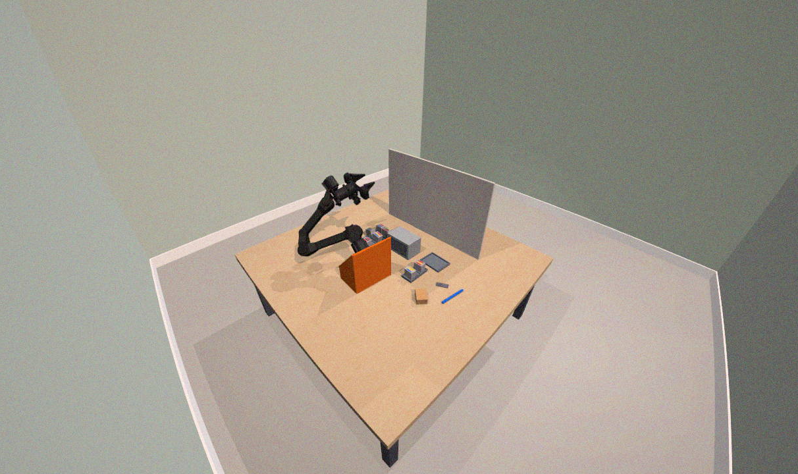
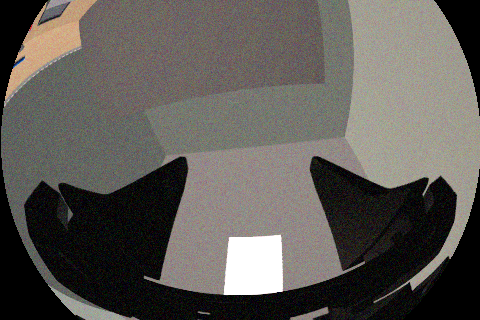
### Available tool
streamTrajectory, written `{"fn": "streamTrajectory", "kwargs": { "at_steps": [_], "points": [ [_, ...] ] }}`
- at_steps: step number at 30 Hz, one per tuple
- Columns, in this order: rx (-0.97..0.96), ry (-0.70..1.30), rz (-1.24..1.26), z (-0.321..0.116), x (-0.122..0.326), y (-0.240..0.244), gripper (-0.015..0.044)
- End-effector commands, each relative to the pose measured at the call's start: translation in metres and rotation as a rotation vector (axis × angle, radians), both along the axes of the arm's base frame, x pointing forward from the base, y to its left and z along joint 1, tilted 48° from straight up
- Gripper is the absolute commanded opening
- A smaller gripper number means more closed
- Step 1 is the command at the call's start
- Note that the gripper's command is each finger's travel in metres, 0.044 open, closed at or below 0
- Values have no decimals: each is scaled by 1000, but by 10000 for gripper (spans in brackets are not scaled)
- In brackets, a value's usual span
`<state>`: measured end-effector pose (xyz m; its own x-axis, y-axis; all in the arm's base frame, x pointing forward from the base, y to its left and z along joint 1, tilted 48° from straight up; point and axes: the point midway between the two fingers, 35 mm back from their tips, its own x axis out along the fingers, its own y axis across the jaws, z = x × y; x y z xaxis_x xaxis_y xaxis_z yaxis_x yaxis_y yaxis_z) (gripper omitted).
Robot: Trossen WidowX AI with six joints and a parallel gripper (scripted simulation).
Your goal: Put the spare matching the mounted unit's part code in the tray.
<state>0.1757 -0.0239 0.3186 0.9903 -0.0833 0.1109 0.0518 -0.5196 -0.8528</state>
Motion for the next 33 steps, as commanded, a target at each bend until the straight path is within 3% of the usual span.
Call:
{"fn": "streamTrajectory", "kwargs": {
  "at_steps": [1,8,21,33],
  "points": [
    [0,0,0,0,0,0,426],
    [42,7,10,-1,5,-1,440],
    [645,518,101,-42,85,-3,440],
    [1213,996,-39,-95,140,0,440]
  ]
}}
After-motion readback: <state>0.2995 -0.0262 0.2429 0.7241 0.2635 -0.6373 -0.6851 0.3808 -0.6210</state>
